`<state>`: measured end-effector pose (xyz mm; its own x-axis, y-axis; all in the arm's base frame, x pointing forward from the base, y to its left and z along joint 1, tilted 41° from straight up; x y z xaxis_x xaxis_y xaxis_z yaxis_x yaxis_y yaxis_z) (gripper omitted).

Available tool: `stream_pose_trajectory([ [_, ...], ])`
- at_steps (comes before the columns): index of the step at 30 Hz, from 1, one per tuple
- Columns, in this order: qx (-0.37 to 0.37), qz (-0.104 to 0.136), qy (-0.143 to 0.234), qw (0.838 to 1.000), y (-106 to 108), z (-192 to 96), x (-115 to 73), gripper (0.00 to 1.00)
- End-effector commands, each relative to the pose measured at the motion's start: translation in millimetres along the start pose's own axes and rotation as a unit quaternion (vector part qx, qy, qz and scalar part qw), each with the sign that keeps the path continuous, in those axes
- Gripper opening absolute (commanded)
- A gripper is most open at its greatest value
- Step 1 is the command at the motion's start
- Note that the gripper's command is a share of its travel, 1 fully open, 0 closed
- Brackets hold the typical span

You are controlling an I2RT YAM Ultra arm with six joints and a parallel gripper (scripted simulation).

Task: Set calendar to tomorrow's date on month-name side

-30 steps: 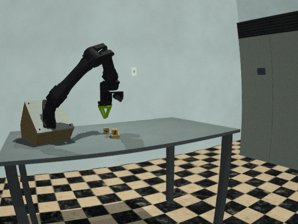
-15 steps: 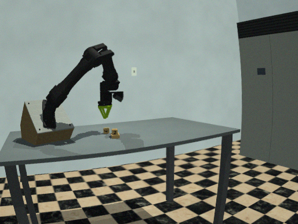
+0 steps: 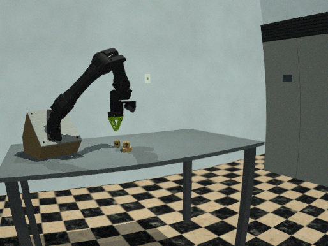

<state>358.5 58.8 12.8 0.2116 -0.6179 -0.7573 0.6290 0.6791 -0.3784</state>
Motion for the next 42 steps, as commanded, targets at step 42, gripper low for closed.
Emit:
stream_pose_trajectory([
  [42, 0.005, 0.015, -0.015, 1.000, 5.5, 7.3, 36.1, 0.45],
])
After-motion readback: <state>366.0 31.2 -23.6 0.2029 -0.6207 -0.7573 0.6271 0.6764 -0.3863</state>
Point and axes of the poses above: the point where the finger pads meet when closed, its own x axis out along the fingers, its own y axis across the jaws, z = x × y, the point moved 2 cm from there along -x, back along the fingers, and after that the axes turned 2 degrees about x, right-handed, at the moved point
